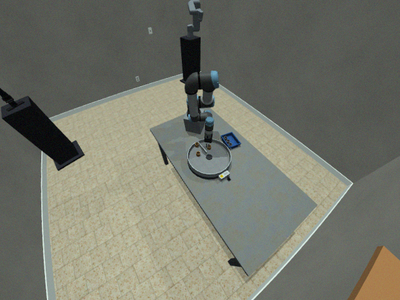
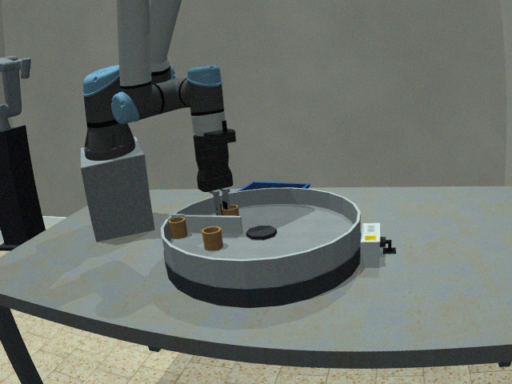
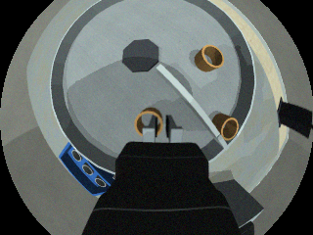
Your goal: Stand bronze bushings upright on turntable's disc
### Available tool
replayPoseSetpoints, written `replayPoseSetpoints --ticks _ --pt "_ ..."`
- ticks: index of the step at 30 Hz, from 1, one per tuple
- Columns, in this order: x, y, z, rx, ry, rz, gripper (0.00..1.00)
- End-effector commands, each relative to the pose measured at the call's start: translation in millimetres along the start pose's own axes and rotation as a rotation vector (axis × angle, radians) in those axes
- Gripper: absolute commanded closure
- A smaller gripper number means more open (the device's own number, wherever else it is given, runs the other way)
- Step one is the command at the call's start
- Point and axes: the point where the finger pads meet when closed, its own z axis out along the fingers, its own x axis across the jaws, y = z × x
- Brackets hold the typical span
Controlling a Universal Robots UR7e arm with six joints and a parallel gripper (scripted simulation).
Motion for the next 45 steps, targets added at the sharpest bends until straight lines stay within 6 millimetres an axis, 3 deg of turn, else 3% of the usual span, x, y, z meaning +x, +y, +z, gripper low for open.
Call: replayPoseSetpoints --ticks 1,25,31,45 --pt "0 0 0 0.001 0.000 0.000 0.62" --pt "0 0 -2 0.001 0.000 0.000 0.62" --pt "0 0 -8 0.001 0.000 0.000 0.62" --pt "0 0 -42 0.001 0.000 0.000 0.62"
